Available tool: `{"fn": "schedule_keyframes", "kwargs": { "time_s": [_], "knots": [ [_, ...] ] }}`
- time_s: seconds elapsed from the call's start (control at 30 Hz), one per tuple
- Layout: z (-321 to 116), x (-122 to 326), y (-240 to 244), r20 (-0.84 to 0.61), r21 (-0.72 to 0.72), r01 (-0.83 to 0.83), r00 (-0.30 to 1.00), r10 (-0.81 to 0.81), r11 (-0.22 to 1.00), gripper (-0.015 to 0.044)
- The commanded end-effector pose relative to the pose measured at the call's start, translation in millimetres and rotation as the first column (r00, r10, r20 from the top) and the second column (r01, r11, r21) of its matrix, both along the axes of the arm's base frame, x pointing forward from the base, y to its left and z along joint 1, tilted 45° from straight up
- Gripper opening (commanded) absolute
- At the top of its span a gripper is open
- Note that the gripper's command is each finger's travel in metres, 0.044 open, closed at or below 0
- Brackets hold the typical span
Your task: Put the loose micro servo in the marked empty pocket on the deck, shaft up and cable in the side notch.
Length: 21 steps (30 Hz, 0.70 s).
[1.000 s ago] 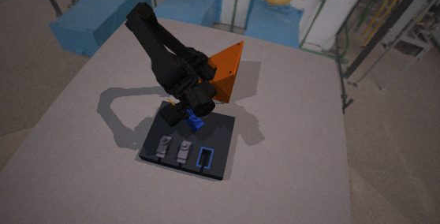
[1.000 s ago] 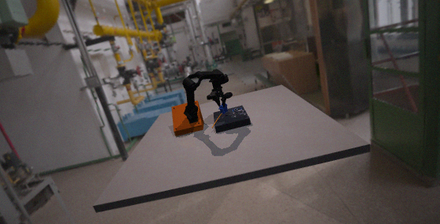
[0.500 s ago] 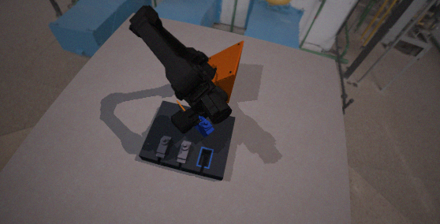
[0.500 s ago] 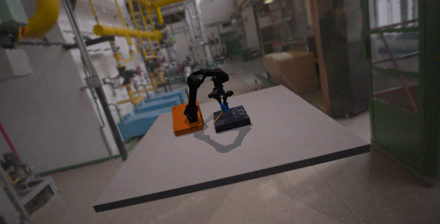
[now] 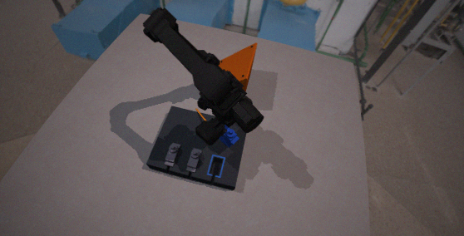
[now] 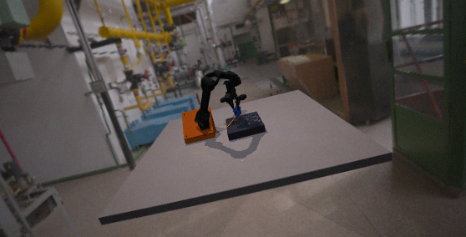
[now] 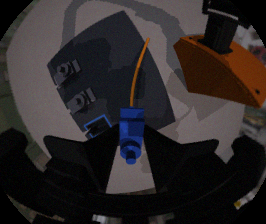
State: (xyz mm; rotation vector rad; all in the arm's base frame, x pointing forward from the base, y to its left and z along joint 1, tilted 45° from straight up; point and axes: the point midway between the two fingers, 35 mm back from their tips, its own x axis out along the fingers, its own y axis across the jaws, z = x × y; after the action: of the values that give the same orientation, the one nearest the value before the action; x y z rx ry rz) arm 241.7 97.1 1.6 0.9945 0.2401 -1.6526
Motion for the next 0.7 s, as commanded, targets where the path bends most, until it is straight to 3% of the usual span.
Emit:
{"fn": "schedule_keyframes", "kwargs": {
  "time_s": [0.0, 0.33, 0.67],
  "knots": [
    [-0.7, 0.3, 2.2, -0.074, 0.011, -0.075, 0.994, 0.076, 0.997, 0.0000],
    [-0.7, 0.3, 2.2, -0.307, 0.061, -0.311, 0.899, 0.314, 0.949, 0.0000],
    [-0.7, 0.3, 2.2, -0.502, 0.164, -0.508, 0.695, 0.515, 0.845, 0.0000]
  ]
}}
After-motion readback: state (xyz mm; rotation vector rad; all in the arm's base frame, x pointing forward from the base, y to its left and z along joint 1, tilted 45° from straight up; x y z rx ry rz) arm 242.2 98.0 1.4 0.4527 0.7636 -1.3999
